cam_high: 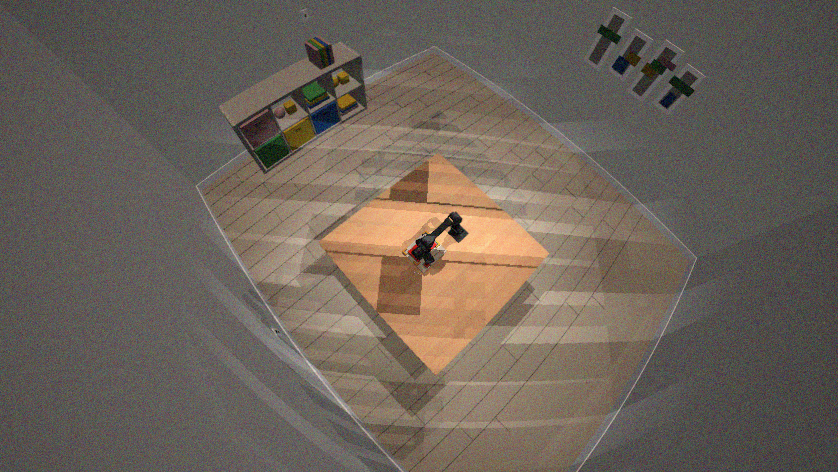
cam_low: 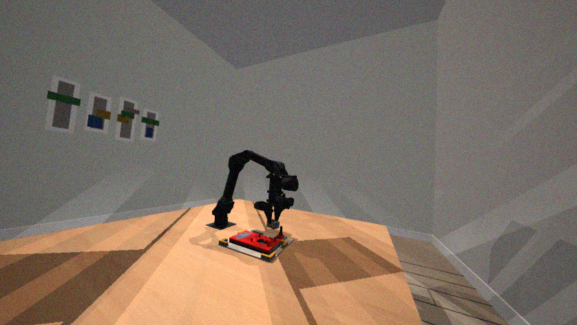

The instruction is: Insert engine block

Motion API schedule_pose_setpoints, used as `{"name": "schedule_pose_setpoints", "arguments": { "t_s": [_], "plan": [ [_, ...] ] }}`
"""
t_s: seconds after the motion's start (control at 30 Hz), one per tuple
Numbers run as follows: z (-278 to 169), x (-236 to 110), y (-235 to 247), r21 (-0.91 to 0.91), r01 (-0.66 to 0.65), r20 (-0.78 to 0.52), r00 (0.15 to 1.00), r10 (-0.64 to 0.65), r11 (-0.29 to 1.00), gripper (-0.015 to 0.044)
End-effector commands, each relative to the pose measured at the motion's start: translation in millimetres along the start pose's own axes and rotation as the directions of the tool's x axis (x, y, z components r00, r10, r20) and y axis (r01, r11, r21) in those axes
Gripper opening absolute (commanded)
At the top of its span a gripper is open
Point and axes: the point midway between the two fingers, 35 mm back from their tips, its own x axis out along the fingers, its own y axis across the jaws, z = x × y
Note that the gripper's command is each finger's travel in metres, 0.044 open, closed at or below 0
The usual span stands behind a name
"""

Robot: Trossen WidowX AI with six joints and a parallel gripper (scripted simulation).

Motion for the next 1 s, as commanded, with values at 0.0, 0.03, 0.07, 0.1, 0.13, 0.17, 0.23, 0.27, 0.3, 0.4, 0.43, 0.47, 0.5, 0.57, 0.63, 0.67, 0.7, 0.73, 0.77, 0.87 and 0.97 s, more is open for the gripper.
{"name": "schedule_pose_setpoints", "arguments": {
  "t_s": [0.0,0.03,0.07,0.1,0.13,0.17,0.23,0.27,0.3,0.4,0.43,0.47,0.5,0.57,0.63,0.67,0.7,0.73,0.77,0.87,0.97],
  "plan": [
    [3.0,5.1,-12.4,-0.06,0.004,-0.001,1.0,-0.004,0.998,0.0],
    [3.7,6.3,-15.4,-0.076,0.004,-0.001,1.0,-0.004,0.997,0.0],
    [4.3,7.5,-18.4,-0.092,0.004,-0.001,1.0,-0.004,0.996,0.0],
    [4.9,8.7,-21.4,-0.108,0.004,-0.001,1.0,-0.004,0.994,0.0],
    [5.5,9.9,-24.4,-0.124,0.004,-0.001,1.0,-0.004,0.992,0.0],
    [6.0,11.0,-27.3,-0.14,0.004,-0.002,1.0,-0.004,0.99,0.0],
    [6.9,13.4,-33.3,-0.173,0.004,-0.003,1.0,-0.005,0.985,0.0],
    [7.4,14.6,-36.3,-0.189,0.004,-0.003,1.0,-0.005,0.982,0.0],
    [7.7,15.7,-39.3,-0.205,0.004,-0.003,1.0,-0.005,0.979,0.0],
    [8.7,19.3,-48.2,-0.253,0.003,-0.004,1.0,-0.005,0.967,0.0],
    [9.0,20.4,-51.2,-0.269,0.003,-0.005,1.0,-0.005,0.963,0.0],
    [9.2,21.6,-54.2,-0.285,0.003,-0.005,1.0,-0.005,0.959,0.0],
    [9.4,22.5,-56.7,-0.298,0.003,-0.006,1.0,-0.005,0.955,0.0],
    [9.5,23.3,-58.7,-0.308,0.003,-0.006,1.0,-0.005,0.951,0.0],
    [9.7,23.2,-58.7,-0.316,0.003,-0.006,1.0,-0.005,0.949,0.0053],
    [9.8,23.1,-58.7,-0.321,0.003,-0.006,1.0,-0.005,0.947,0.0079],
    [9.8,23.1,-58.8,-0.329,0.003,-0.006,1.0,-0.005,0.944,0.0105],
    [9.8,23.1,-58.8,-0.333,0.003,-0.006,1.0,-0.005,0.943,0.0131],
    [9.8,23.2,-58.8,-0.338,0.003,-0.006,1.0,-0.005,0.941,0.0157],
    [9.8,23.2,-58.8,-0.341,0.003,-0.006,1.0,-0.005,0.94,0.0159],
    [9.8,23.2,-58.8,-0.341,0.003,-0.006,1.0,-0.005,0.94,0.0159]
  ]
}}
